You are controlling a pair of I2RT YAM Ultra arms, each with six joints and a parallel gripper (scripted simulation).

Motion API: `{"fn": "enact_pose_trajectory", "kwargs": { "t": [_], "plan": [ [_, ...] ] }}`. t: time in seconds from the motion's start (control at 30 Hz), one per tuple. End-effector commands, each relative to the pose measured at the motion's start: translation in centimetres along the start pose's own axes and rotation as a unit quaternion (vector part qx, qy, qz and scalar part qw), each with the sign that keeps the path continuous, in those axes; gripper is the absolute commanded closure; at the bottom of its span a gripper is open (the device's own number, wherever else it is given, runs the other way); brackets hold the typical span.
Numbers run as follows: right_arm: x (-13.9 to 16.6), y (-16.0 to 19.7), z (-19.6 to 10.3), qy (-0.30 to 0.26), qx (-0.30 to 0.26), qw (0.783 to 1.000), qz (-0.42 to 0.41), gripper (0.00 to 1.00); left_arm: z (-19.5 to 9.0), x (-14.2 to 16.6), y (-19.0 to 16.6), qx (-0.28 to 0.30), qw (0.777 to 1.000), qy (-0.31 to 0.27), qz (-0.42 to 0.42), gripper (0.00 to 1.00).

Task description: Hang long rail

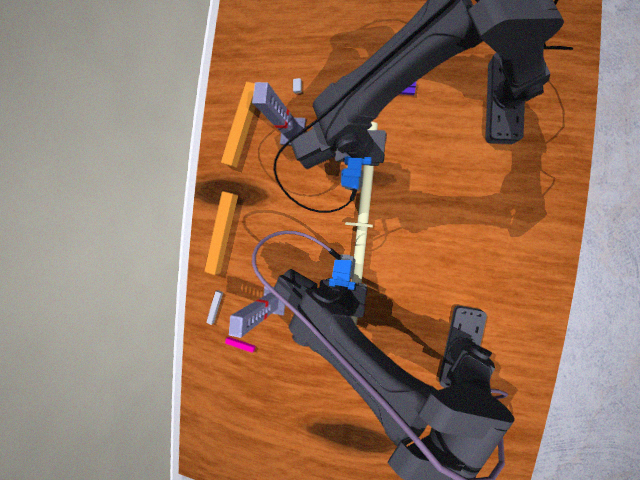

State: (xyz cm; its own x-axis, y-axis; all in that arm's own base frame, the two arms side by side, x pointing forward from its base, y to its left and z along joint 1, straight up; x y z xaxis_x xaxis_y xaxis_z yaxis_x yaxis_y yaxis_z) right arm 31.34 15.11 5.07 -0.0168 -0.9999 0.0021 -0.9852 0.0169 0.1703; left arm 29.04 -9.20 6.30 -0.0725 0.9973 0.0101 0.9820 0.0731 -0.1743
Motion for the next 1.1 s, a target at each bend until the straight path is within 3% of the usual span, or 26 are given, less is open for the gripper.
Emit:
{"fn": "enact_pose_trajectory", "kwargs": {
  "t": [0.0,0.1,0.4,0.47,0.6,0.67,1.07],
  "plan": [
    [-0.48,0.25,0.21,-0.006,-0.006,1.0,-0.002,0.69,-0.05,-0.43,-0.24,-0.001,1.0,-0.009,0.0,0.52],
    [-0.17,0.14,0.2,-0.006,-0.007,1.0,-0.003,0.69,-0.05,-0.37,-0.39,0.003,1.0,-0.008,0.0,0.52],
    [-0.16,-0.03,-0.24,-0.006,0.002,1.0,-0.001,0.82,-0.33,-0.23,-0.01,-0.004,1.0,-0.006,0.0,0.52],
    [-0.16,-0.03,-0.24,-0.006,0.002,1.0,-0.001,1.0,-0.33,-0.23,-0.01,-0.004,1.0,-0.006,0.0,0.52],
    [0.17,-0.01,-0.11,-0.005,-0.001,1.0,0.0,1.0,-0.33,-0.23,-0.01,-0.004,1.0,-0.006,0.0,0.52],
    [0.17,-0.01,-0.11,-0.005,-0.001,1.0,0.001,0.81,-0.33,-0.23,-0.01,-0.004,1.0,-0.006,0.0,0.56],
    [-0.07,-0.07,-0.24,-0.006,0.002,1.0,-0.001,0.81,-0.26,-0.14,0.06,-0.003,1.0,-0.006,0.001,0.7]
  ]
}}
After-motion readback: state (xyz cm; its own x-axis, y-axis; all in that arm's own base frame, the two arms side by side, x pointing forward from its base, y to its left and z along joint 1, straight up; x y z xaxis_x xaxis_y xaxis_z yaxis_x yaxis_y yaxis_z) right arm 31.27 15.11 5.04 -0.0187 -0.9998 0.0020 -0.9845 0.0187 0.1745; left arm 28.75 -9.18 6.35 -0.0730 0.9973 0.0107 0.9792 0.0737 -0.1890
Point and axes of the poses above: on each arm, the point where the finger pads meet when closed, its own z axis out along the fingers, its own y axis across the jaws, x = y × z, the point moved 5 cm from there along -z, back along the fingers, and after that the axes turned 1 degree about -z, right-handed, at the moved point
